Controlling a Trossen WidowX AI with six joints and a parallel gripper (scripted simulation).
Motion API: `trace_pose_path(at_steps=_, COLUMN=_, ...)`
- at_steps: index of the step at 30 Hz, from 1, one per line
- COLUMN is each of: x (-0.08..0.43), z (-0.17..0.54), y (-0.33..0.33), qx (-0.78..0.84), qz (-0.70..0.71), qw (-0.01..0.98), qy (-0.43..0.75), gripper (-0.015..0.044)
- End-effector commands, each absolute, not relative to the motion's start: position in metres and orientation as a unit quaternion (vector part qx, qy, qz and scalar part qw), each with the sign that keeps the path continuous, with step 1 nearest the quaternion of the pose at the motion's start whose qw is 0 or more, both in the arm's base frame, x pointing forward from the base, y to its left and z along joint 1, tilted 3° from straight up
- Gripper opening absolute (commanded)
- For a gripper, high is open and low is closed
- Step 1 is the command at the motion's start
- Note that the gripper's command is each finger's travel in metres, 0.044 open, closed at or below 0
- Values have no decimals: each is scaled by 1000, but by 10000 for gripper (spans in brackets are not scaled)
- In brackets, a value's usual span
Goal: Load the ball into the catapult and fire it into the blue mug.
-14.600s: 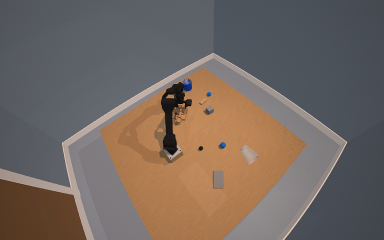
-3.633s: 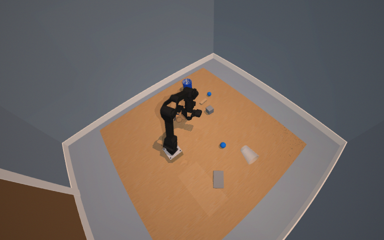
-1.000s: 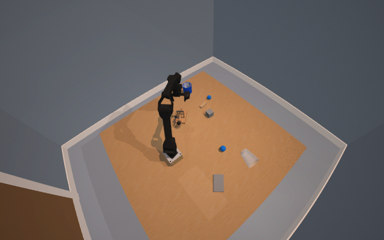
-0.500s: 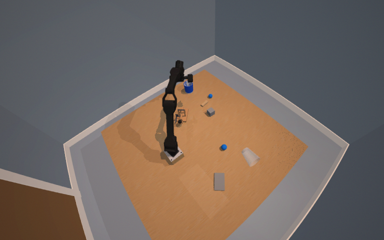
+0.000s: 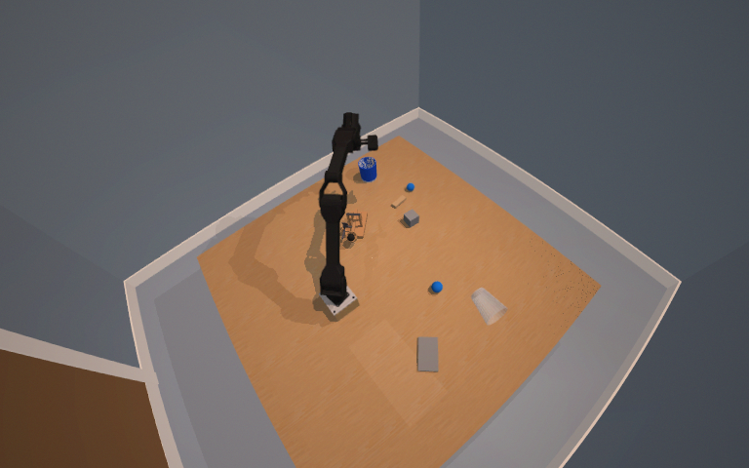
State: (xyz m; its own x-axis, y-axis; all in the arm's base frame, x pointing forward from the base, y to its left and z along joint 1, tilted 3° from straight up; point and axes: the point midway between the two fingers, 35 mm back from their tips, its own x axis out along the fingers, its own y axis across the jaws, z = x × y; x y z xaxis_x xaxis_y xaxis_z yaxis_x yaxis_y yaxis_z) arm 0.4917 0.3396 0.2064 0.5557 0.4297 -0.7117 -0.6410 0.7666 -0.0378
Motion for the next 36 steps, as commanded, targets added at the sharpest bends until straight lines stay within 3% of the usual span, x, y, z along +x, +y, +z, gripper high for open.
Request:
trace_pose_path(at_steps=1, x=492, z=206, y=340, qx=-149, qz=310, qw=869, qy=356, gripper=440)
trace_pose_path(at_steps=10, x=493, z=205, y=339, qx=-135, qz=334, qw=861, qy=359, gripper=440)
trace_pose_path(at_steps=27, x=493, z=205, y=339, qx=-135, qz=334, qw=861, qy=359, gripper=0)
trace_pose_path(at_steps=36, x=490, z=202, y=339, qx=-142, qz=335, qw=858, qy=363, gripper=0)
